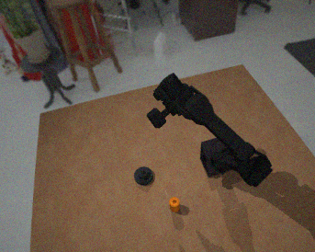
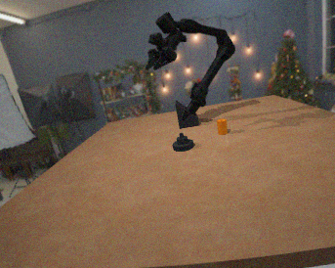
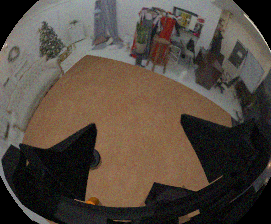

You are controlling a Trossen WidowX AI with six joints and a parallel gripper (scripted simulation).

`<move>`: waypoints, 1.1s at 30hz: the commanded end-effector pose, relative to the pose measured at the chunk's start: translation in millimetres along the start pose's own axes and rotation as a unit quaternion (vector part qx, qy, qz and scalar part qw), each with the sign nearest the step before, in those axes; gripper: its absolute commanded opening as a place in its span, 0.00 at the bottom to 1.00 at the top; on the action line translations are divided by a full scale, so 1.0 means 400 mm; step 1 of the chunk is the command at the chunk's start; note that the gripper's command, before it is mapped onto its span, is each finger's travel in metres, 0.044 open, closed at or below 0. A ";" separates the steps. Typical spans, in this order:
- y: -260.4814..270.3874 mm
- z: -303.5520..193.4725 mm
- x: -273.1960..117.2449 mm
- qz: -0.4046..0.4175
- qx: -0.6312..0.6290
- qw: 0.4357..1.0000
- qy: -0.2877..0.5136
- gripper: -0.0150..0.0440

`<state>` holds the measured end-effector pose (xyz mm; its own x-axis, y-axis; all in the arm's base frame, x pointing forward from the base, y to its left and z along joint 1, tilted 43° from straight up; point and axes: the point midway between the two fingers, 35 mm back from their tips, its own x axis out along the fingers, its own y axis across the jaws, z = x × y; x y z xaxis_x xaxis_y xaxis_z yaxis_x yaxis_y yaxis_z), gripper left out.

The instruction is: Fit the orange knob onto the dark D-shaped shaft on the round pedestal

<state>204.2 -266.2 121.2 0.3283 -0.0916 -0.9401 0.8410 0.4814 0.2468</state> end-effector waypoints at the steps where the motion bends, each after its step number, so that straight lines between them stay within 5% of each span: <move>1: 0.131 -0.091 0.010 0.055 -0.094 0.992 0.063 1.00; 17: 0.474 -0.611 -0.104 0.255 -0.418 0.799 0.349 1.00; 33: 0.467 -0.699 -0.048 0.257 -0.420 0.796 0.352 1.00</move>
<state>234.8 64.0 121.9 -0.0441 0.6718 -0.7394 -0.0070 0.7399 0.6727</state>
